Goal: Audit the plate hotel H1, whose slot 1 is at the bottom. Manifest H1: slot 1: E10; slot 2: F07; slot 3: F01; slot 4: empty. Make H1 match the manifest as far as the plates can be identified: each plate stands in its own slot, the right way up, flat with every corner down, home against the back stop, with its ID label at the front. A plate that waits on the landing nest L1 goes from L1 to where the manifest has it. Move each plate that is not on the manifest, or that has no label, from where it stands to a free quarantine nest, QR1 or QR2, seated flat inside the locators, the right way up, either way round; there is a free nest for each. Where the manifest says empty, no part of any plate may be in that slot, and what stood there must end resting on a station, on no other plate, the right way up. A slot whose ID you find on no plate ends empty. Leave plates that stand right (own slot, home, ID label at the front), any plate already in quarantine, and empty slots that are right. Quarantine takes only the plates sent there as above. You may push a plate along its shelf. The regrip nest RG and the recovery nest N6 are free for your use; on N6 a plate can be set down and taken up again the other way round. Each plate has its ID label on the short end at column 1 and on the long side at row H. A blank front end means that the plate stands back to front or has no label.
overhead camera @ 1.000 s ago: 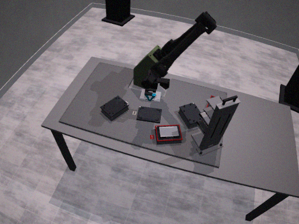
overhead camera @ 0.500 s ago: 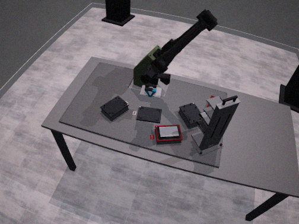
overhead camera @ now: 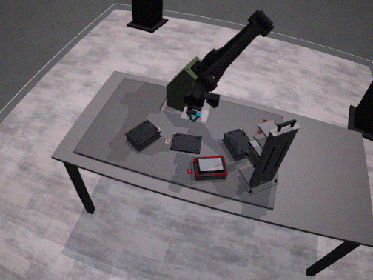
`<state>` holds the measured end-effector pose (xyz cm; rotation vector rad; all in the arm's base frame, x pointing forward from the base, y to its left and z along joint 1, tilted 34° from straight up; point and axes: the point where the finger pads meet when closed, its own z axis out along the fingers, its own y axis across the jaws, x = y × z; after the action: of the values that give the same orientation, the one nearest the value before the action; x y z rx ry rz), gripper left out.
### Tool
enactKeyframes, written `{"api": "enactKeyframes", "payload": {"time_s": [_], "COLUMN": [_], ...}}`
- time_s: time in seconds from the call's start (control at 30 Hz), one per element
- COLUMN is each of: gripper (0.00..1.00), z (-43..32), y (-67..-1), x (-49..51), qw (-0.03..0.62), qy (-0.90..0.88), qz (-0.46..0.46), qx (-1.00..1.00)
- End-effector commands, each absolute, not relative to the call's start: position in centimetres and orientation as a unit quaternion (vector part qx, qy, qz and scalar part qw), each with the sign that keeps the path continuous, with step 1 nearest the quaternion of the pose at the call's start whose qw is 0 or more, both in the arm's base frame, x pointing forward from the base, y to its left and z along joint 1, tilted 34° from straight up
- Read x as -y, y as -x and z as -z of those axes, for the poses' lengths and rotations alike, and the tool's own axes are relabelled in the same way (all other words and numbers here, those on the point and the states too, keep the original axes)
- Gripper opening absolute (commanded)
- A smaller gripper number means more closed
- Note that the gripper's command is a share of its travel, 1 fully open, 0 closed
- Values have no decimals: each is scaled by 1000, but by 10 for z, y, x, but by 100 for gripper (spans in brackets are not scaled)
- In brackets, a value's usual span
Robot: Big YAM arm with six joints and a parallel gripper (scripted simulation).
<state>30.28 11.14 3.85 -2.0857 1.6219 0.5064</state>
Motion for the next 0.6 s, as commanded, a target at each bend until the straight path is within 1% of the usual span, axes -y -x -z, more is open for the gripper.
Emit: {"api": "enactKeyframes", "payload": {"time_s": [0.0,0.57], "gripper": [86,86], "z": [-67,-96], "y": [-323,-311], "x": [-121,-163], "qw": [235,217], "qy": [725,656], "qz": [-177,-201], "qx": [-622,-694]}}
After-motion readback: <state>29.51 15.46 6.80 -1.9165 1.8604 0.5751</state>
